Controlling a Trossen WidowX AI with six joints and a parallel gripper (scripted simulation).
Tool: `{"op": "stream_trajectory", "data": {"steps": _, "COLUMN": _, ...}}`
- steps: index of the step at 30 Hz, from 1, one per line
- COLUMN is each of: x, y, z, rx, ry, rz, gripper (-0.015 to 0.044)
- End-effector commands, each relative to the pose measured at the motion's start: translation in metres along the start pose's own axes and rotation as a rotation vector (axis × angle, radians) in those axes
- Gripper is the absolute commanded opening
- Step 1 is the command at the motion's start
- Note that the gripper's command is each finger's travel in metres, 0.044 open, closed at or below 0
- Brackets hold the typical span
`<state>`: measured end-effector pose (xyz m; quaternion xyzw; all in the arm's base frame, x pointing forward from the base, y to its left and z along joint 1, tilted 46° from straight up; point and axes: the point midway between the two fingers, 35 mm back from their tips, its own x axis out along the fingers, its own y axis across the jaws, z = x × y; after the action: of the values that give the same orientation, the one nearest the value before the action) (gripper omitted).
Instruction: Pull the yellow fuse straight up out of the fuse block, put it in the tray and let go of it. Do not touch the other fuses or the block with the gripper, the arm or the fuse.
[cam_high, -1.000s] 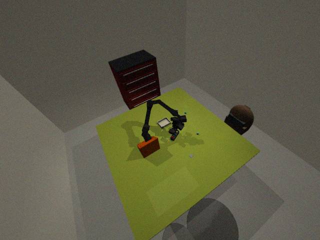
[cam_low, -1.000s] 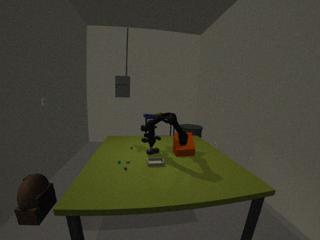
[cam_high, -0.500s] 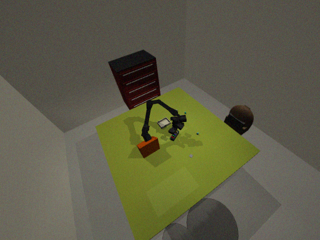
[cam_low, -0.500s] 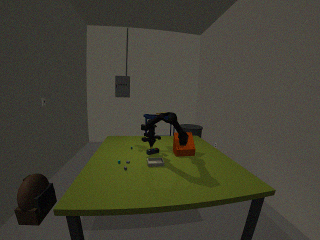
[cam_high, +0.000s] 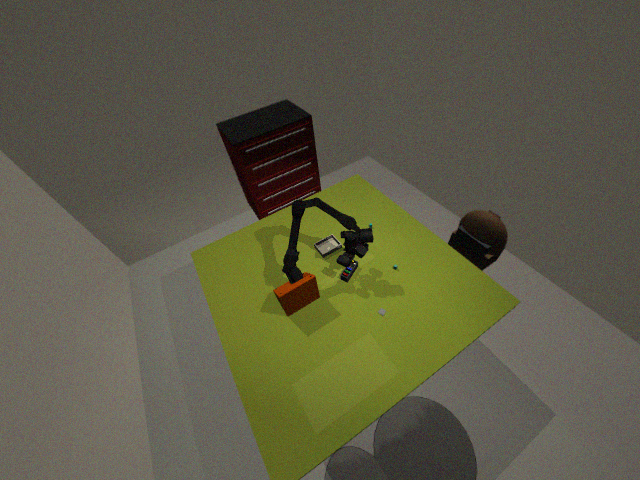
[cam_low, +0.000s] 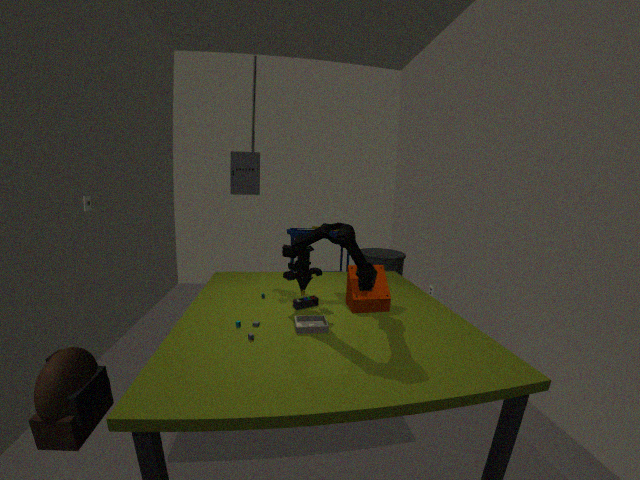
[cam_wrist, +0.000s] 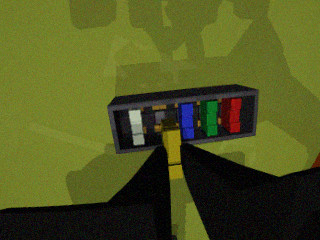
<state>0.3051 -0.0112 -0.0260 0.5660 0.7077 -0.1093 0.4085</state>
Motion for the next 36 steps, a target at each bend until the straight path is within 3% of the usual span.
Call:
{"op": "stream_trajectory", "data": {"steps": 1, "x": -0.007, "y": 0.001, "z": 0.000, "rx": -0.010, "ry": -0.004, "rz": -0.001, "gripper": 0.0000}}
{"op": "stream_trajectory", "data": {"steps": 10, "x": -0.010, "y": 0.022, "z": -0.029, "rx": -0.008, "ry": -0.017, "rz": -0.007, "gripper": 0.0000}}
{"op": "stream_trajectory", "data": {"steps": 36, "x": -0.008, "y": 0.073, "z": -0.196, "rx": -0.009, "ry": 0.001, "rz": 0.001, "gripper": 0.0000}}
